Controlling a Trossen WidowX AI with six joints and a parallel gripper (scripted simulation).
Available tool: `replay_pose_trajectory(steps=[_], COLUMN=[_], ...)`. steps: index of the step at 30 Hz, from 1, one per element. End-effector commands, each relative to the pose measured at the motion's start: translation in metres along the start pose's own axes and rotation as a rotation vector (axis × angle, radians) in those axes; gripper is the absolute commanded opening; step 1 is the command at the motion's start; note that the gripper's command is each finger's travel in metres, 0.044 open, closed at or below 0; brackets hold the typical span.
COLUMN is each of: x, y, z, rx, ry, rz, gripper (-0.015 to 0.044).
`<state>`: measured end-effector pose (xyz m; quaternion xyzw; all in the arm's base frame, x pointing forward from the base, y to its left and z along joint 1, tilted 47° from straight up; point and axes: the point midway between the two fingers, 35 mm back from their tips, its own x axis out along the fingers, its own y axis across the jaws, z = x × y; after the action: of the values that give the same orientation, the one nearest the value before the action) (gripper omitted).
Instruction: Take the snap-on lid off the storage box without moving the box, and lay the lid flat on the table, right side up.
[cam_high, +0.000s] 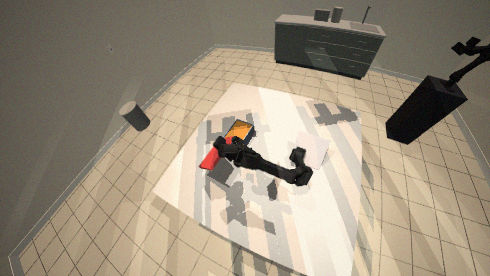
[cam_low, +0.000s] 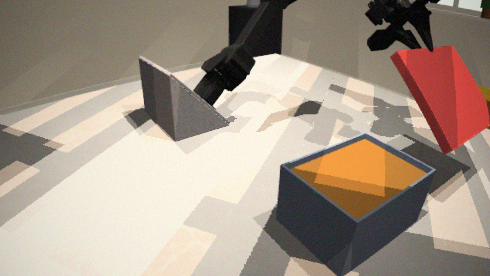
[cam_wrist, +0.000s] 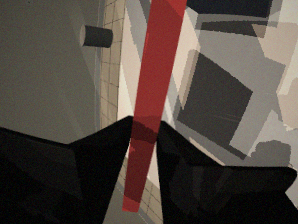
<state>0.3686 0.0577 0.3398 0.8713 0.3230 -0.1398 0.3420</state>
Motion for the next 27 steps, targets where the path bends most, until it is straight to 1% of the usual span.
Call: replay_pose_trajectory(steps=[1, 19, 27], x=[-0.003, -0.007, -0.004], y=[0.003, 0.000, -0.005], z=[-0.008, -0.044, -0.041], rx=[-0.001, 0.000, 0.000], ry=[-0.003, -0.001, -0.001], rz=[0.016, 0.017, 0.017], gripper=[0.0000, 0.0000, 0.0000])
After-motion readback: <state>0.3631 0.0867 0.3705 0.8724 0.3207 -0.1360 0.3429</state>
